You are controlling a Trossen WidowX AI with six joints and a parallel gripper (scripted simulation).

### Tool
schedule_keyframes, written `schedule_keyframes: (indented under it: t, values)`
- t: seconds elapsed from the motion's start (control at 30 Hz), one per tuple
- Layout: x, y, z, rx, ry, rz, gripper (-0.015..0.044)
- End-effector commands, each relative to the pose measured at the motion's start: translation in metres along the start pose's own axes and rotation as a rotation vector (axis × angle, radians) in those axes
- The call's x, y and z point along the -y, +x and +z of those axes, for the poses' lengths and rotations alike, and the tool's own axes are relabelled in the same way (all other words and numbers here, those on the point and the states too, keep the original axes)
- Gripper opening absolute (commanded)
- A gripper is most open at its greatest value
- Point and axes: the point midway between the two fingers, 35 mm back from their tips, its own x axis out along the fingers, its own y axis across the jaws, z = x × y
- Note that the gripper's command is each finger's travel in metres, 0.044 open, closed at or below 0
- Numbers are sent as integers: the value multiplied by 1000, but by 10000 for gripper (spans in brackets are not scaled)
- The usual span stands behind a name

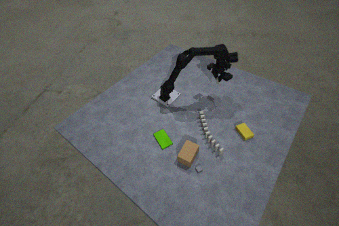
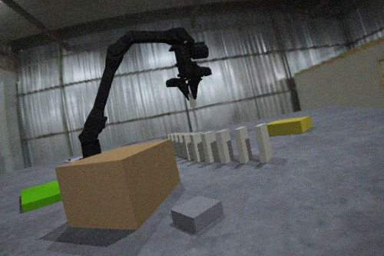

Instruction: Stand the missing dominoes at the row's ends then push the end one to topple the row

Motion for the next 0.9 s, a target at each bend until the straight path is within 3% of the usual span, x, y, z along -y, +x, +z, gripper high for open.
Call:
schedule_keyframes:
  t: [0.0, 0.1, 0.4, 0.67, 0.87]
  values:
    - [-3, -14, -4, -9, 4, 4, 107]
    - [3, -15, -13, -10, 98, 4, 107]
    - [52, -19, -131, -17, 1310, -12, 107]
    - [54, -17, -198, -13, 2020, -27, 107]
    - [53, -17, -206, -12, 2108, -29, 107]
